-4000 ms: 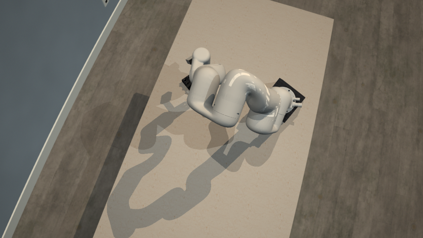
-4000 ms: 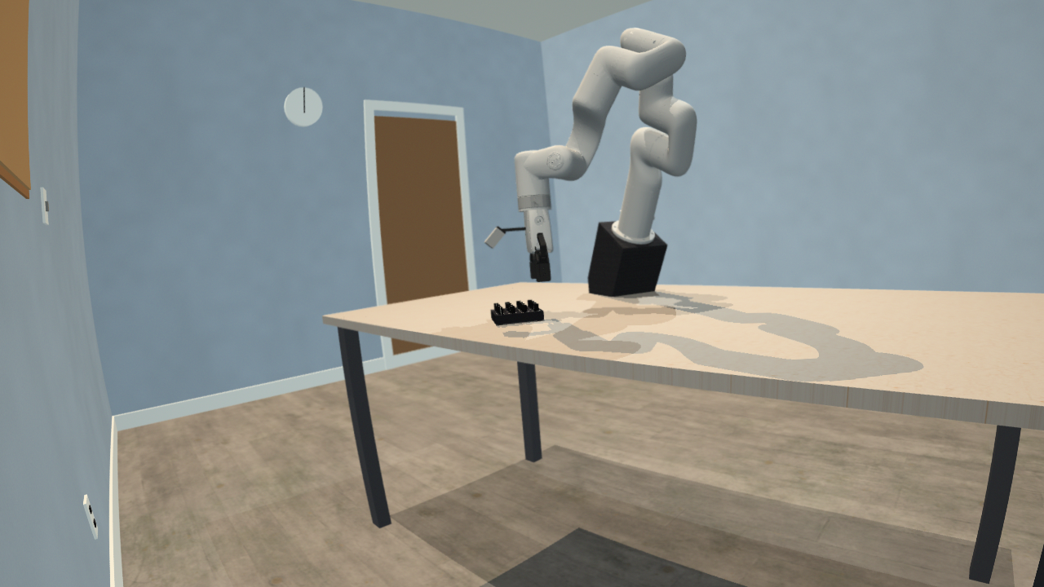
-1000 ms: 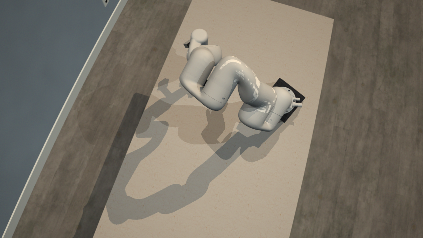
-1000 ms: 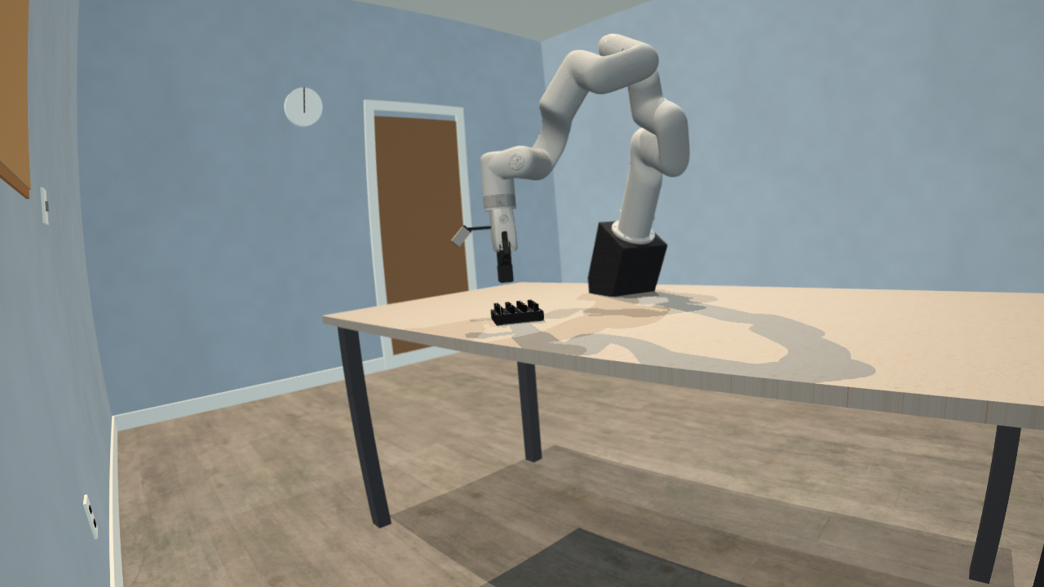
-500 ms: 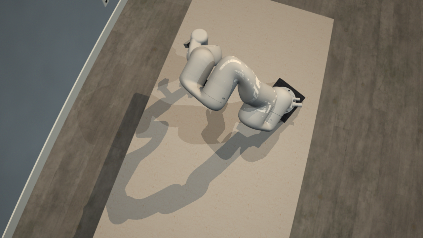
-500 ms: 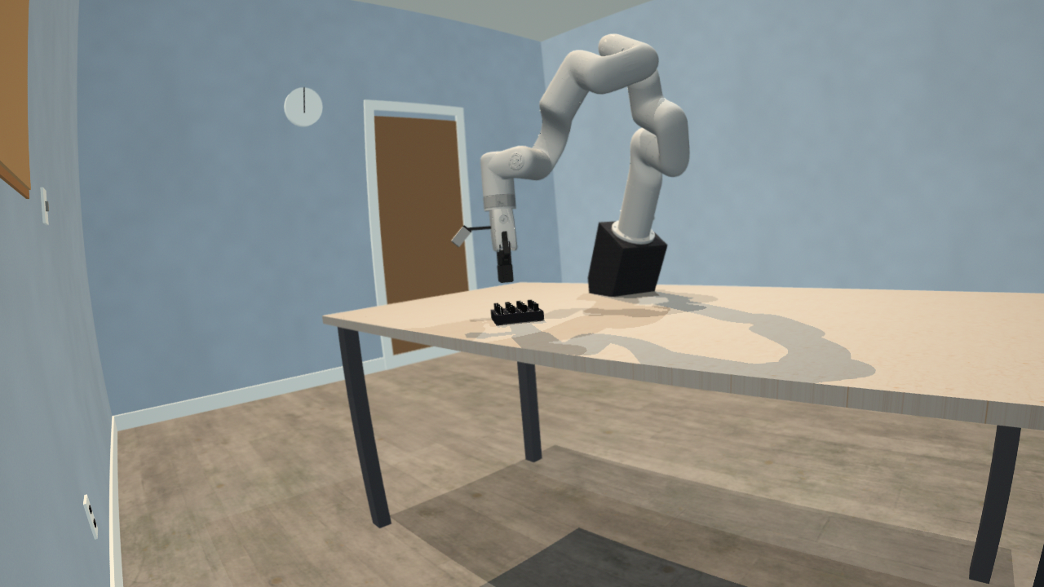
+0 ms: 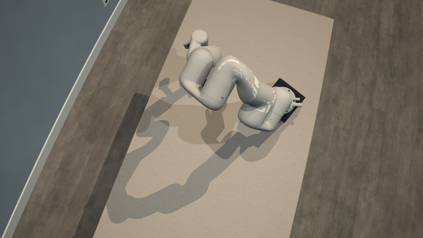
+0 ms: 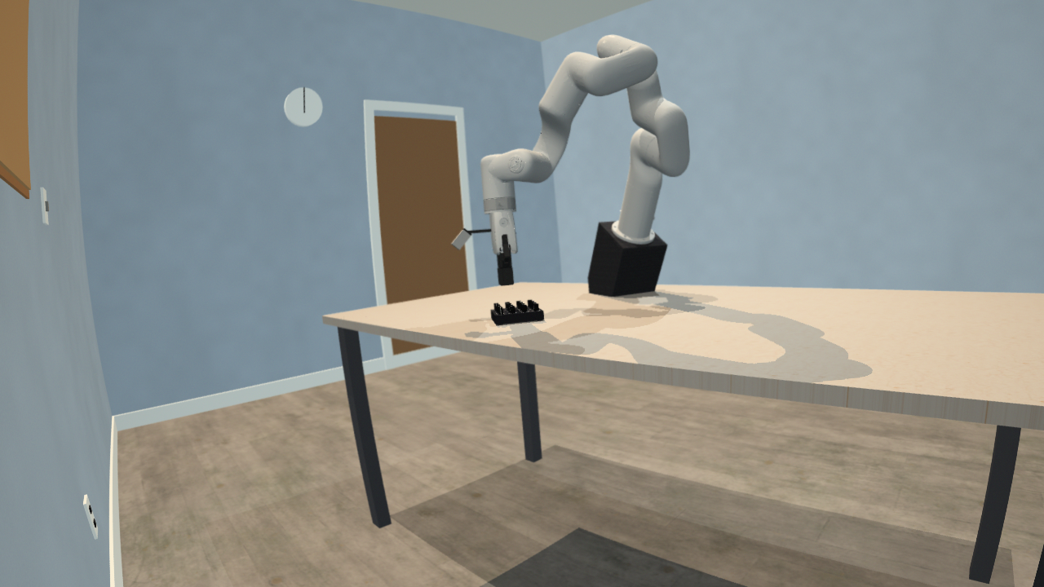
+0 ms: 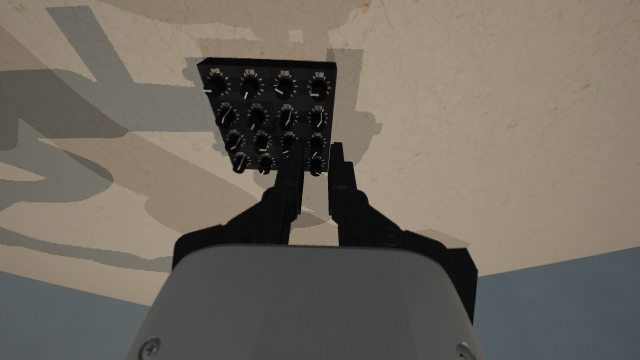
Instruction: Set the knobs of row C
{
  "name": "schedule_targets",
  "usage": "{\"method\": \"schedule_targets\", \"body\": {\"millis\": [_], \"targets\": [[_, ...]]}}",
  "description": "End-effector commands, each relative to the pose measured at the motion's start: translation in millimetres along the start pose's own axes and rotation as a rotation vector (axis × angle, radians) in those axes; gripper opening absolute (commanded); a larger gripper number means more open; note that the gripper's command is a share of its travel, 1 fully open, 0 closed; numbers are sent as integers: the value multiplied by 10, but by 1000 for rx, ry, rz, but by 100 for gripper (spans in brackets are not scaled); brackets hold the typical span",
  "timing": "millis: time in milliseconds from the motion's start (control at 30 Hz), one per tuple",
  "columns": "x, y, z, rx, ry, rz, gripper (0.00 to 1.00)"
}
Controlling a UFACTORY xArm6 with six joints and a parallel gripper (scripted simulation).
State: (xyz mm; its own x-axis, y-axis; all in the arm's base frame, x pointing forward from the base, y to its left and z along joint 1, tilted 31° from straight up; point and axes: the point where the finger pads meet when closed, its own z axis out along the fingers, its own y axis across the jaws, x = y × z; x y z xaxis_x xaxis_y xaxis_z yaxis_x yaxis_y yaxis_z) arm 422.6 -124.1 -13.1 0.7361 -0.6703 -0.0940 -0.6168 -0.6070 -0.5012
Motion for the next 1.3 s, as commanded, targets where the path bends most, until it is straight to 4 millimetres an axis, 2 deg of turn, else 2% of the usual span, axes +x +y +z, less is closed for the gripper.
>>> {"method": "schedule_targets", "body": {"millis": [0, 833, 1267], "targets": [[15, -5, 14, 1, 4, -1, 19], [21, -6, 298, 1, 4, -1, 19], [22, -7, 356, 1, 4, -1, 19]]}}
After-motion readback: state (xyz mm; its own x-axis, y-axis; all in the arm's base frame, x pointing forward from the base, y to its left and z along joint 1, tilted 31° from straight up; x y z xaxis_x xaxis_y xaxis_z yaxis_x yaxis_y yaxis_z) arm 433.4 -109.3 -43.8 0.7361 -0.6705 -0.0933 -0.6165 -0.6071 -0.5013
